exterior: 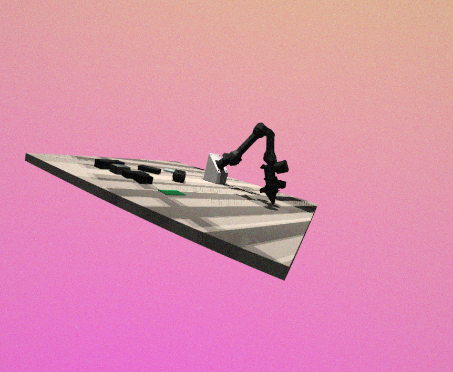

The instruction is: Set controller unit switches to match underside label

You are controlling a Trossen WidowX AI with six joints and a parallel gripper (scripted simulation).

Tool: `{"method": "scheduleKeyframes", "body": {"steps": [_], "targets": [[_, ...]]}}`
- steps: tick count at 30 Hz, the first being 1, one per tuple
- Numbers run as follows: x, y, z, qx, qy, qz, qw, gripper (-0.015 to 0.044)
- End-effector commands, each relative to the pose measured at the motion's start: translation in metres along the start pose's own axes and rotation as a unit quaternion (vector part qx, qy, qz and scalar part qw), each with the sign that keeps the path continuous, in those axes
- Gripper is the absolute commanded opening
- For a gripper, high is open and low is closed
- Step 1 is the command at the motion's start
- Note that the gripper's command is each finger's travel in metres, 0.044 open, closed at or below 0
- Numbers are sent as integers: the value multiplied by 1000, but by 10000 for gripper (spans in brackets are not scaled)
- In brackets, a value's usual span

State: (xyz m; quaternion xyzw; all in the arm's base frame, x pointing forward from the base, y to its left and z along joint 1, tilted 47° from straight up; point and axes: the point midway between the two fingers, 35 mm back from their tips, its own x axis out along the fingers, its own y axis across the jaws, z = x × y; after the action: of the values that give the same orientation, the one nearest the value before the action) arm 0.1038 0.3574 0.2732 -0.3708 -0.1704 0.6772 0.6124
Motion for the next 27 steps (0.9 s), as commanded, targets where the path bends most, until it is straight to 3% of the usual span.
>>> {"method": "scheduleKeyframes", "body": {"steps": [1, 7, 13, 19, 23, 27], "targets": [[1, -24, -43, 115, 60, -7, 991, 0], [-6, -52, -118, 311, 147, -31, 938, 0], [-22, -64, -193, 522, 214, -56, 824, 0], [-51, -60, -282, 716, 274, -107, 633, 0], [-67, -53, -317, 789, 288, -127, 527, 0], [-86, -39, -355, 870, 295, -144, 368, 0]]}}
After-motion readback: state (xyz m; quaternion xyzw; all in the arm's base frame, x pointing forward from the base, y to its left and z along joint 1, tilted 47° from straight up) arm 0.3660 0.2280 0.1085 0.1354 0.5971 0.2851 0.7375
